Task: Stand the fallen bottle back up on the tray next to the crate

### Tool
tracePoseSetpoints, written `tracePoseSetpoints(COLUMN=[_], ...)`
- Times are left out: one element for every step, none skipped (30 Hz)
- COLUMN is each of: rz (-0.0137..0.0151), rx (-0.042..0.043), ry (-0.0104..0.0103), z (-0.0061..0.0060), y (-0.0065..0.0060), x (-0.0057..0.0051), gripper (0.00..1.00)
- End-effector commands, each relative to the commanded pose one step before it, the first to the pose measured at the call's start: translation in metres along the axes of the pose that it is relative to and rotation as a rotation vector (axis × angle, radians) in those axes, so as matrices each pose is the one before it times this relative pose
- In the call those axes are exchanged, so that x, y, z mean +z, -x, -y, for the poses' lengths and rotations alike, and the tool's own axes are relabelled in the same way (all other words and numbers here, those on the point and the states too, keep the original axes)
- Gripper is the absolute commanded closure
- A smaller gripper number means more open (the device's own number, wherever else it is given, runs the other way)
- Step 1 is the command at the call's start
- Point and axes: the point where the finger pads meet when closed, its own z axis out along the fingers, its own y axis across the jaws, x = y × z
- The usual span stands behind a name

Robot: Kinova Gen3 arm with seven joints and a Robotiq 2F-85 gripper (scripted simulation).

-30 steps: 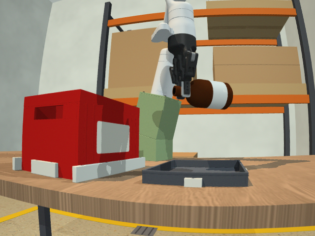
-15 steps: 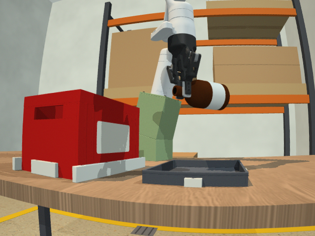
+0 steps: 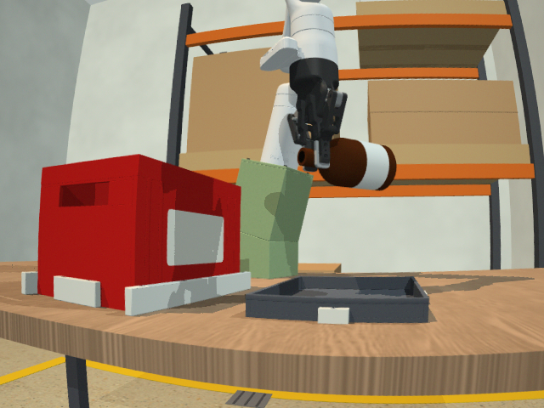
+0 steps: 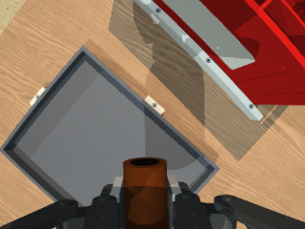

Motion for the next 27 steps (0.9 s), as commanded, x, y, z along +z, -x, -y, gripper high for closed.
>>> tracePoseSetpoints(rz=[-0.00078,0.00000,0.00000,0.00000,0.00000,0.00000,0.00000,0.00000,0.00000,0.00000,0.00000,0.00000,0.00000,0.00000,0.00000,0.00000,0.00000,0.00000,0.00000,0.00000,0.00000,0.00000,0.00000,0.00000,0.00000,0.00001,0.00001], rx=[0.00003,0.00000,0.00000,0.00000,0.00000,0.00000,0.00000,0.00000,0.00000,0.00000,0.00000,0.00000,0.00000,0.00000,0.00000,0.00000,0.00000,0.00000,0.00000,0.00000,0.00000,-0.00009,-0.00061,-0.00154,-0.00279,-0.00426,-0.00587], ry=[-0.00119,0.00000,0.00000,0.00000,0.00000,0.00000,0.00000,0.00000,0.00000,0.00000,0.00000,0.00000,0.00000,0.00000,0.00000,0.00000,0.00000,0.00000,0.00000,0.00000,0.00000,0.00000,0.00000,0.00001,0.00002,0.00003,0.00004], z=[0.00040,0.00000,0.00000,0.00000,0.00000,0.00000,0.00000,0.00000,0.00000,0.00000,0.00000,0.00000,0.00000,0.00000,0.00000,0.00000,0.00000,0.00000,0.00000,0.00000,0.00000,0.00000,0.00000,0.00000,-0.00001,-0.00001,-0.00001], y=[-0.00028,0.00000,0.00000,0.00000,0.00000,0.00000,0.00000,0.00000,0.00000,0.00000,0.00000,0.00000,0.00000,0.00000,0.00000,0.00000,0.00000,0.00000,0.00000,0.00000,0.00000,0.00000,0.00000,0.00000,0.00000,0.00000,0.00000], x=[-0.00047,0.00000,0.00000,0.00000,0.00000,0.00000,0.00000,0.00000,0.00000,0.00000,0.00000,0.00000,0.00000,0.00000,0.00000,0.00000,0.00000,0.00000,0.00000,0.00000,0.00000,0.00000,0.00000,0.00000,0.00000,0.00000,0.00000], gripper=[1.00,1.00,1.00,1.00,1.00,1.00,1.00,1.00,1.00,1.00,1.00,1.00,1.00,1.00,1.00,1.00,1.00,1.00,1.00,1.00,1.00,1.00,1.00,1.00,1.00,1.00,1.00])
